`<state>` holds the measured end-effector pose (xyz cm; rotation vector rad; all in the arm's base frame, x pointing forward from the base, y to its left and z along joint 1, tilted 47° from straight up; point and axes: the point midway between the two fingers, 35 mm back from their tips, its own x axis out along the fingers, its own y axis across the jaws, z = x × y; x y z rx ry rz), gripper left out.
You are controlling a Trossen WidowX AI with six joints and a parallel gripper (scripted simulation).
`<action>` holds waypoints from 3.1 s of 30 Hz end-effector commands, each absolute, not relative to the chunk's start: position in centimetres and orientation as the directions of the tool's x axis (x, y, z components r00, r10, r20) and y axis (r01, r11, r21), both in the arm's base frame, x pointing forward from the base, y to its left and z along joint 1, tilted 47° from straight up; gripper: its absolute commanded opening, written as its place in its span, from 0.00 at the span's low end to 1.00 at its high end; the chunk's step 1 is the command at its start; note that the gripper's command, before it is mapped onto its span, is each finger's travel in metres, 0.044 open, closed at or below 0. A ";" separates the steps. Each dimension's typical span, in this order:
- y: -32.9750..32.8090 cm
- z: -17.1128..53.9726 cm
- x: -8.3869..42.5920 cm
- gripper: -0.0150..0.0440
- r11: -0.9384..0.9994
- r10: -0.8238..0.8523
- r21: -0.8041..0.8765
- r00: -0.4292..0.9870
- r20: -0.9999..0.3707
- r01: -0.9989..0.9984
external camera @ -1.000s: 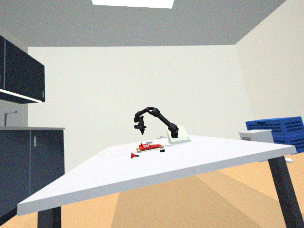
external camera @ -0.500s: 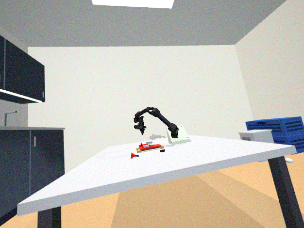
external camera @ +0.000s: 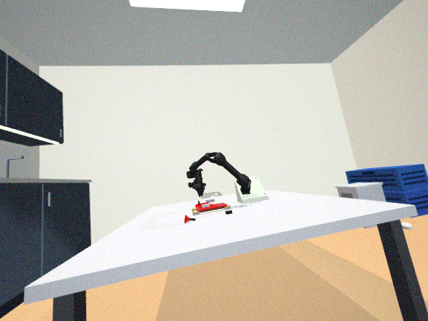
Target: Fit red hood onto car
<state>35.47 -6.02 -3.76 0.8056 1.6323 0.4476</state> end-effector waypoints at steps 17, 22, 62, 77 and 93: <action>-4.9 -4.9 35.2 1.00 0.679 0.717 0.681 -0.050 -0.696 0.274; -4.6 -5.2 35.2 1.00 0.679 0.717 0.681 -0.050 -0.695 0.274; -2.1 -7.4 34.9 1.00 0.678 0.719 0.683 -0.050 -0.694 0.274; -1.7 -7.9 34.9 1.00 0.677 0.719 0.683 -0.050 -0.693 0.274; -1.1 -8.4 34.9 1.00 0.677 0.719 0.683 -0.050 -0.693 0.274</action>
